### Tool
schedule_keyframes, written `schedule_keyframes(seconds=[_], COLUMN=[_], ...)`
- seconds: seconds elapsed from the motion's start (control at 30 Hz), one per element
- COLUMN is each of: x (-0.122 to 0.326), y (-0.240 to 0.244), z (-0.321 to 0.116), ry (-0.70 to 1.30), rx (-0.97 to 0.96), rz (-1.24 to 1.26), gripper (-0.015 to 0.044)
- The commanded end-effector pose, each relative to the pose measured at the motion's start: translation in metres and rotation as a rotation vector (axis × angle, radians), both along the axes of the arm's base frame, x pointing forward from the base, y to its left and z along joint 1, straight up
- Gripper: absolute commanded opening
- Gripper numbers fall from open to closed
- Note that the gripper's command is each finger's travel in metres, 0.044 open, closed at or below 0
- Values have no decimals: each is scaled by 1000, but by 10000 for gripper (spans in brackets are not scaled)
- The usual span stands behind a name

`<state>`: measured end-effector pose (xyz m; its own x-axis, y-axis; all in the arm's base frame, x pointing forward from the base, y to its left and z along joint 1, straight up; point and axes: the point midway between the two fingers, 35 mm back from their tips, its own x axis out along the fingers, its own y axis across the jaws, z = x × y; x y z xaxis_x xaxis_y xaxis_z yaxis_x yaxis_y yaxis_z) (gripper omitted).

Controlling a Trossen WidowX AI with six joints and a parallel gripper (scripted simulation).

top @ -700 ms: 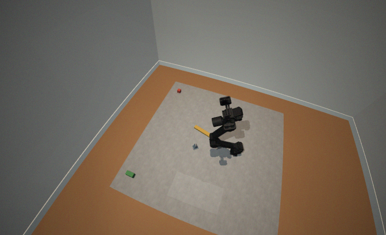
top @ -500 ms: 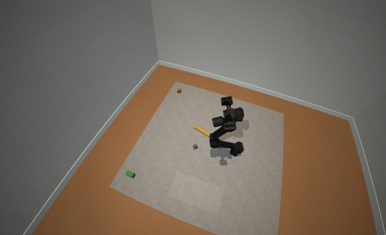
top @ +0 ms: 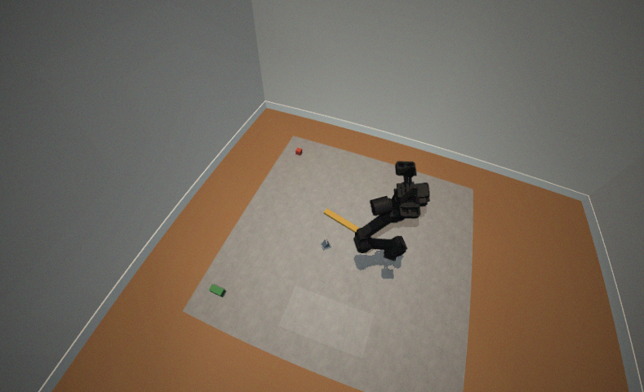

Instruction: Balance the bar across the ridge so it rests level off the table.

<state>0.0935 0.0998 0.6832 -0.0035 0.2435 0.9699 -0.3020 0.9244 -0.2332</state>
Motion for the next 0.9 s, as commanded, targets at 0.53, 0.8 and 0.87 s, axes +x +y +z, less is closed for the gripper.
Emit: schedule_keyframes(seconds=[0.53, 0.8, 0.87], x=[-125, -148, -152], y=[-97, -146, -156], z=[10, -1, -4], ry=[-315, -341, -349], rx=[358, 531, 566], rz=[-68, -37, -44], gripper=[315, 315, 315])
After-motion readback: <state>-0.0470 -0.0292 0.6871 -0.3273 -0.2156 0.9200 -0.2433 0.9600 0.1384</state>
